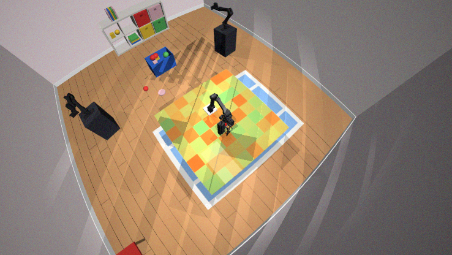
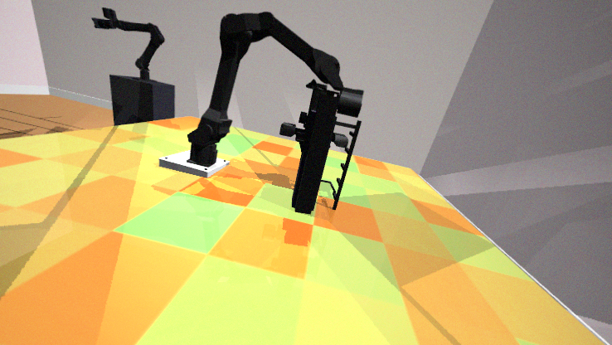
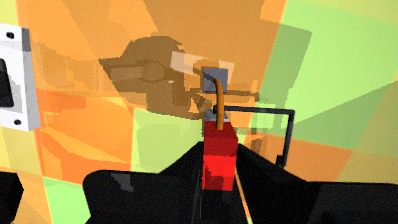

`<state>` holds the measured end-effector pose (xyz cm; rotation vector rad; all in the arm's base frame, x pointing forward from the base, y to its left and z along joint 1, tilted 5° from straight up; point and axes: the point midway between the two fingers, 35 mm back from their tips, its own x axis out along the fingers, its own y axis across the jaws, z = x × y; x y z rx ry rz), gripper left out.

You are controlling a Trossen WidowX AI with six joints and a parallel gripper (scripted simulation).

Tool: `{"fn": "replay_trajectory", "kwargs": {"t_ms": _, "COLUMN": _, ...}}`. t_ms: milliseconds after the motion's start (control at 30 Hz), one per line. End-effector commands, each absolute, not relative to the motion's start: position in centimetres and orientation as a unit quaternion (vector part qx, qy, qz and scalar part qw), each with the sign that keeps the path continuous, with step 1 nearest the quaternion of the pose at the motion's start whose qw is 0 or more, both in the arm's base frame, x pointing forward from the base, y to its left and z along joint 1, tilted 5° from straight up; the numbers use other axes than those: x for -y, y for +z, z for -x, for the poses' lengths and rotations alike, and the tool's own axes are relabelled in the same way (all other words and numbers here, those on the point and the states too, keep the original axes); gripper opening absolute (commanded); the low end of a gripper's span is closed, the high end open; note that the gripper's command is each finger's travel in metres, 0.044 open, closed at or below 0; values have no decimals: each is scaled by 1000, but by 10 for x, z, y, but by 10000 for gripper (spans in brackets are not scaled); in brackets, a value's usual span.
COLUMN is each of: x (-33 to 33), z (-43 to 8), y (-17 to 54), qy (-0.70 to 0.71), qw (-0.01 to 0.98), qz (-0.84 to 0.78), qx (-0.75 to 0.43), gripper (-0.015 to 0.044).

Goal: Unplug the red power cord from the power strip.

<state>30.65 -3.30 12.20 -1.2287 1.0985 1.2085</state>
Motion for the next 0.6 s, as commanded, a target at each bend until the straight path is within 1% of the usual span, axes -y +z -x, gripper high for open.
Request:
{"fn": "replay_trajectory", "kwargs": {"t_ms": 0, "x": 33, "z": -307, "y": 122, "qy": 504, "qw": 522, "qz": 513, "qx": -458, "gripper": 48}}
{"fn": "replay_trajectory", "kwargs": {"t_ms": 233, "x": 33, "z": -307, "y": 122, "qy": 504, "qw": 522, "qz": 513, "qx": -458, "gripper": 2}}
{"fn": "replay_trajectory", "kwargs": {"t_ms": 567, "x": 21, "z": -307, "y": 123, "qy": 505, "qw": 522, "qz": 513, "qx": -458, "gripper": 0}}
